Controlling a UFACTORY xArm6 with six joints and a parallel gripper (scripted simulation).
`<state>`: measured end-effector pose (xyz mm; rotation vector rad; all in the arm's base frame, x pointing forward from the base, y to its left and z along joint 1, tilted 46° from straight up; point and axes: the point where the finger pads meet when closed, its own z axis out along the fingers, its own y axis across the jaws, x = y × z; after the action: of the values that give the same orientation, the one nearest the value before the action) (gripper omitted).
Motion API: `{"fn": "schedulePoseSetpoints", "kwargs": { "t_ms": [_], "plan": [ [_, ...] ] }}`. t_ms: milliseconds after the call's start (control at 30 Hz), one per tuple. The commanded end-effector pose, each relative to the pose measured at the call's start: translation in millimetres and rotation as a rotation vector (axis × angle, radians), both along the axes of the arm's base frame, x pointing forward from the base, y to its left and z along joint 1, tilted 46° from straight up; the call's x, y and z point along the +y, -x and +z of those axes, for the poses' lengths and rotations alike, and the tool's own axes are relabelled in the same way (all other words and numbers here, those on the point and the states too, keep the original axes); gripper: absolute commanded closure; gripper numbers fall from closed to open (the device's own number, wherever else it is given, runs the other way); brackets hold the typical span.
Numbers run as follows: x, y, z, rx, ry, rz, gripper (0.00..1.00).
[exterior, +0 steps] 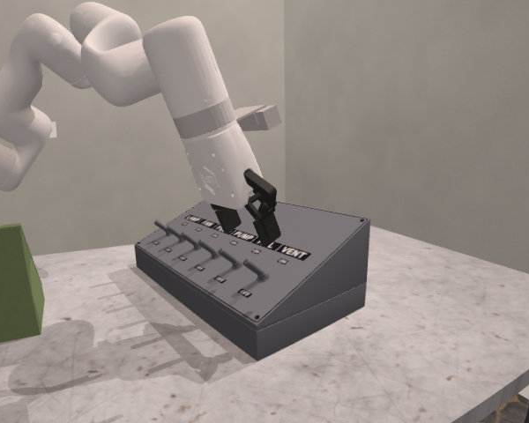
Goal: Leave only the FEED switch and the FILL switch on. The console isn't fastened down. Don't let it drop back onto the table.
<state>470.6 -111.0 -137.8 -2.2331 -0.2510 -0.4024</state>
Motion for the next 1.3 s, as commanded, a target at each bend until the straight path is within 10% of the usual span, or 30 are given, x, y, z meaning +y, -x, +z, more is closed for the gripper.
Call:
{"fn": "schedulePoseSetpoints", "kwargs": {
  "t_ms": [0,1267],
  "plan": [
    [-8.1,-5.2,-5.9,-0.003,0.001,0.0,0.0],
    [-10.3,-6.3,-8.3,-0.003,0.001,0.0,0.0]
  ]
}}
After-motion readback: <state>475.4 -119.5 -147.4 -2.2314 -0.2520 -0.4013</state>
